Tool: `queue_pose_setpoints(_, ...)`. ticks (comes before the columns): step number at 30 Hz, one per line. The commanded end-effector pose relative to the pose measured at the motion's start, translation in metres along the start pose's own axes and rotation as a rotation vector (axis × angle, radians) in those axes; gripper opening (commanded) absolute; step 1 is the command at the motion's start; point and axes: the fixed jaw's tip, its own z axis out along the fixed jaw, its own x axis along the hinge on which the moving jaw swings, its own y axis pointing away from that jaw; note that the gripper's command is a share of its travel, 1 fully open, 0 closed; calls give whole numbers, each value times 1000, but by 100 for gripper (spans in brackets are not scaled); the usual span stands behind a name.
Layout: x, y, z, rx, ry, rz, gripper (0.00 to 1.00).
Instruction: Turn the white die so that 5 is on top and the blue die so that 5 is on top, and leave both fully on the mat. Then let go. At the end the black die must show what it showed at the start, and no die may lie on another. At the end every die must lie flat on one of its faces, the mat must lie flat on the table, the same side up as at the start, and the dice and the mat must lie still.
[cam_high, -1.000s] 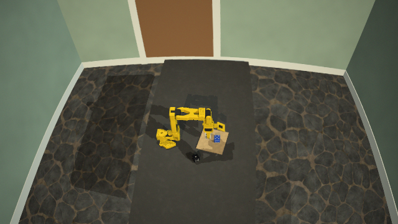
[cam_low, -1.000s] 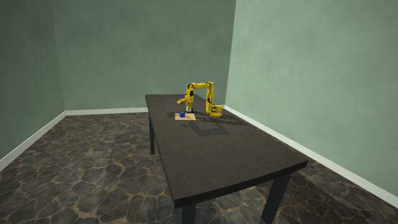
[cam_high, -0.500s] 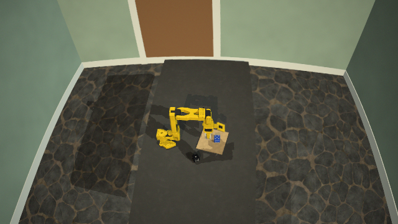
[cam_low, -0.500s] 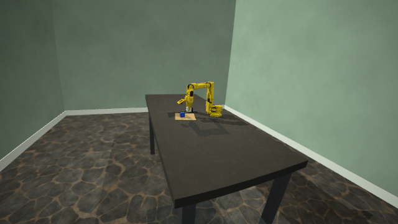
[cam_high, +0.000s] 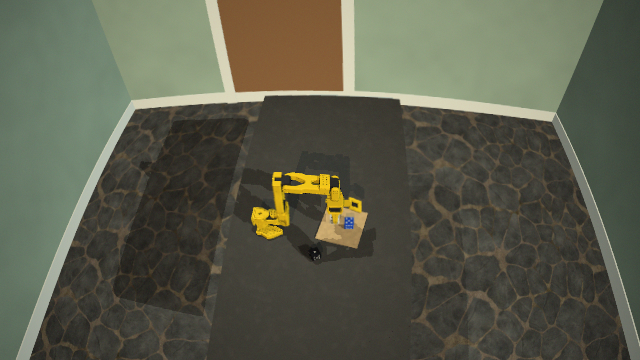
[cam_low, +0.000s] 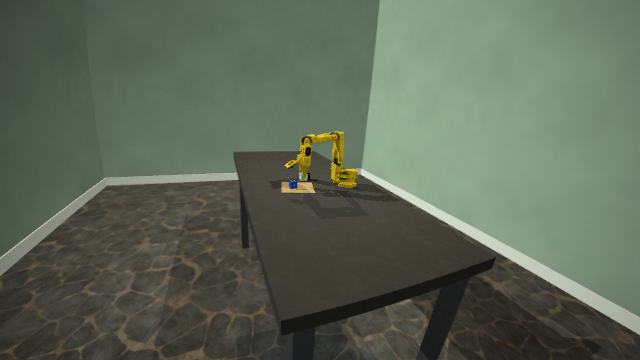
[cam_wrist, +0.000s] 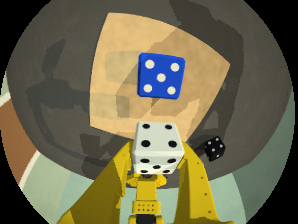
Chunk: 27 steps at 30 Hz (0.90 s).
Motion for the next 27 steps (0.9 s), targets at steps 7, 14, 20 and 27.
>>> queue_pose_setpoints(7,-5,-1,-3,-3,-54,2,0)
queue_pose_setpoints(14,-5,-1,-2,-3,-54,2,0)
queue_pose_setpoints(20,-5,-1,2,-3,-54,2,0)
queue_pose_setpoints(27,-5,-1,3,-3,-54,2,0)
